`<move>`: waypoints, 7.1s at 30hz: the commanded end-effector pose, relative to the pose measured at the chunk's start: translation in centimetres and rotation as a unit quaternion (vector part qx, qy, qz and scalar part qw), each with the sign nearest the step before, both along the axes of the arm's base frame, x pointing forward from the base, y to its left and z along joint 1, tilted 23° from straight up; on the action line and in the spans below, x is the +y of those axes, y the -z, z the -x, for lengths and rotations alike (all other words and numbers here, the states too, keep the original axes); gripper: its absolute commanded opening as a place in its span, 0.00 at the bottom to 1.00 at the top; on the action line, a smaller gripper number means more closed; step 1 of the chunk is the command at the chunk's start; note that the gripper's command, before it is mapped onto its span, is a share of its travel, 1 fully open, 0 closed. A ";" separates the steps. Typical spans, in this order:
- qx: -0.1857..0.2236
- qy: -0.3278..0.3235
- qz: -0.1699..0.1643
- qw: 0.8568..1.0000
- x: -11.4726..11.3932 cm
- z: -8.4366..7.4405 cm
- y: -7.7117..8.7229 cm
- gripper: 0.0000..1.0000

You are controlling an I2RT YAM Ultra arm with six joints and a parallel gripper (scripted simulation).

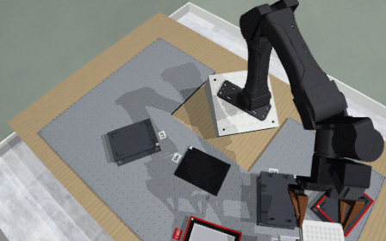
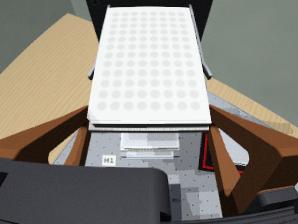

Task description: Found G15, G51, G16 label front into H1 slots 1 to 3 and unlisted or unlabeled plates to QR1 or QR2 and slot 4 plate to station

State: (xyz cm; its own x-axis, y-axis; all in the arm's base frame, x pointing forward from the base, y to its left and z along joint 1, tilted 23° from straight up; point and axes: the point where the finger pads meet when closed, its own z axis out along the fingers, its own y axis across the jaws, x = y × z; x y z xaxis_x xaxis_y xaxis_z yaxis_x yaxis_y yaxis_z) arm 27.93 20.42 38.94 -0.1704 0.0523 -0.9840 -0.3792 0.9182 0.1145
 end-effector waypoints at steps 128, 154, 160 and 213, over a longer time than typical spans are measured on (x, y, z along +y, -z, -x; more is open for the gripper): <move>0.000 0.001 -0.003 1.000 -4.6 12.8 5.8 0.86; 0.000 0.001 -0.003 1.000 -5.1 14.4 7.1 0.86; 0.001 0.001 -0.003 1.000 -5.1 14.4 7.2 0.86; 0.001 0.002 -0.003 1.000 -4.5 13.6 9.4 0.86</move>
State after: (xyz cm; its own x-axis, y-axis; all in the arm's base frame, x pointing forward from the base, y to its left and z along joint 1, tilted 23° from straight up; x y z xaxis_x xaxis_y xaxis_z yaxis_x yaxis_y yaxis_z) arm 14.28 15.84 29.21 -0.1735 0.0450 -0.9838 -0.3767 0.9199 0.1085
